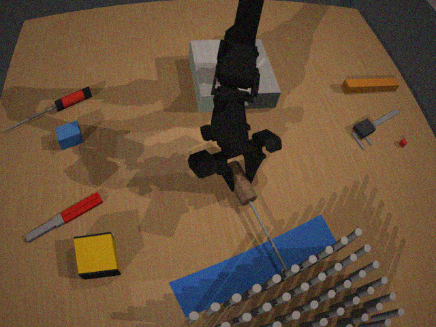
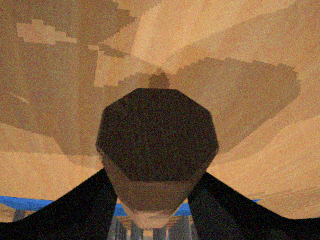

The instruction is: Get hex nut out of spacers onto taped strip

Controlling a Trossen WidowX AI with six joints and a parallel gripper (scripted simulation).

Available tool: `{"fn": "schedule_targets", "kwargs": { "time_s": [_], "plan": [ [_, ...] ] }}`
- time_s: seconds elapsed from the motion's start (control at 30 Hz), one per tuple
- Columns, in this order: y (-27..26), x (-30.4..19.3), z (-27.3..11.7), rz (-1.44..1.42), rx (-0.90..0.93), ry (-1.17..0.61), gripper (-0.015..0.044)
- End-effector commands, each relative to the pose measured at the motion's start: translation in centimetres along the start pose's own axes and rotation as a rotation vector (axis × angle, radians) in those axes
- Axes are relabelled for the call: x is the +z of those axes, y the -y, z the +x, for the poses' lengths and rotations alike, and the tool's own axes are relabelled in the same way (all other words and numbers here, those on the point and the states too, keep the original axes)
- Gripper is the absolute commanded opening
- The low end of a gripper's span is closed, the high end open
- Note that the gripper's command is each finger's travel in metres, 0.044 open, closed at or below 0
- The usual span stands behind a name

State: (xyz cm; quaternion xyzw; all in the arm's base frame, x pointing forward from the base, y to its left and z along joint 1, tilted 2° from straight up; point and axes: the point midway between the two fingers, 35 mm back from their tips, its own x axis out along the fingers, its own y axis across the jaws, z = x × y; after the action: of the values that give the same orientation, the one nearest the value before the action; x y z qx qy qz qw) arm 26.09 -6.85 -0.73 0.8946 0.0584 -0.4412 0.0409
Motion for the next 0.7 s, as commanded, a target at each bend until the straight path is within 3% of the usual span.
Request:
{"fn": "schedule_targets", "kwargs": {
  "time_s": [0.0, 0.67],
  "plan": [
    [0.09, 0.31, -0.25, -0.004, -0.003, -0.003, 0.0000],
    [0.05, 0.38, -0.89, -0.005, -0.003, -0.003, 0.0000]
  ]
}}
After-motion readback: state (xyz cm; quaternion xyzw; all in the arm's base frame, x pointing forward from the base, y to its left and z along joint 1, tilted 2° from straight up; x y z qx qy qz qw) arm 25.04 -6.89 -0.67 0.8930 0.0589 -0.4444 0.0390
